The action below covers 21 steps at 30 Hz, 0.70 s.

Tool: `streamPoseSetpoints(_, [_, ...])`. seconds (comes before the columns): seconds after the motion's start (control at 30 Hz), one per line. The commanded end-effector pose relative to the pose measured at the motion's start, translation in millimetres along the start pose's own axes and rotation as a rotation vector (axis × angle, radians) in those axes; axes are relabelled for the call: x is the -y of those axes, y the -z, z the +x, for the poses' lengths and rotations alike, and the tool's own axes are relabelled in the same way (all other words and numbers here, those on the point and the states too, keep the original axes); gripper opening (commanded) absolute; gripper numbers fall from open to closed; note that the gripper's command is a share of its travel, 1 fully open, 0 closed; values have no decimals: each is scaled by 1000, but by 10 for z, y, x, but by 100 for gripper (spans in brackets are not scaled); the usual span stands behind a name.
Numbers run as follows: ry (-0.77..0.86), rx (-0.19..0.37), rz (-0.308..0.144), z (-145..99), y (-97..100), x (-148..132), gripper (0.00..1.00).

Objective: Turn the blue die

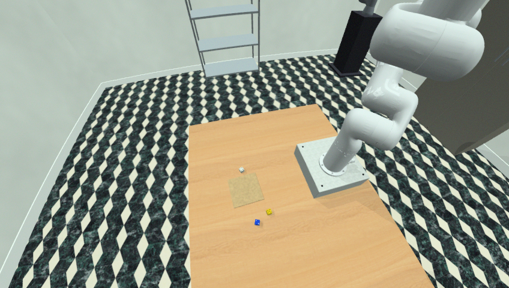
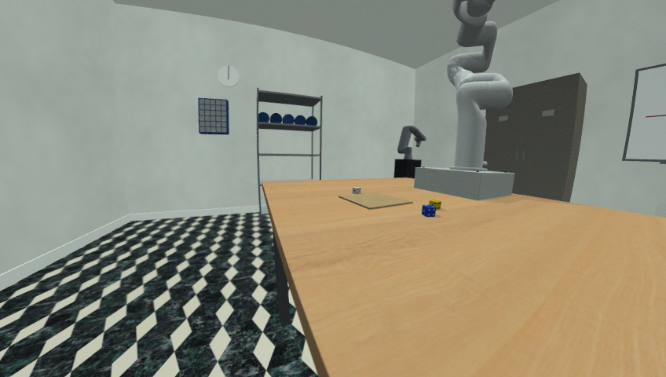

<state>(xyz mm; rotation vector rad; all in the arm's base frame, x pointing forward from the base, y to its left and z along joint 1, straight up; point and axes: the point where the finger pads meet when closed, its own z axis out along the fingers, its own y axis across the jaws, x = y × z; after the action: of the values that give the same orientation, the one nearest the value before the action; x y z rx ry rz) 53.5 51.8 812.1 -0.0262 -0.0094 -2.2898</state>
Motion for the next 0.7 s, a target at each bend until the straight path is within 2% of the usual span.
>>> streamPoseSetpoints(0.0, [-1, 1, 0, -2, -6, -1, 100])
streamPoseSetpoints(0.13, [-13, 46, -5, -156, -20, -27, 100])
streamPoseSetpoints(0.2, [-30, 103, -15, -351, -29, -68, 100])
streamPoseSetpoints(0.27, [-54, 187, -34, -643, -26, -144, 100])
streamPoseSetpoints(0.3, [-54, 187, -34, -643, -26, -144, 100])
streamPoseSetpoints(0.33, [-70, 239, -50, -826, -12, -200, 100])
streamPoseSetpoints(0.37, [-70, 239, -50, -826, -12, -200, 100])
streamPoseSetpoints(0.4, [-87, 297, -72, -1032, 13, -272, 100])
streamPoseSetpoints(0.5, [-87, 297, -72, -1032, 13, -272, 100])
streamPoseSetpoints(0.57, [-125, 423, -132, -1477, 109, -462, 100])
streamPoseSetpoints(0.63, [-127, 431, -136, -1503, 116, -475, 100])
streamPoseSetpoints(0.67, [-144, 484, -169, -1693, 178, -573, 100])
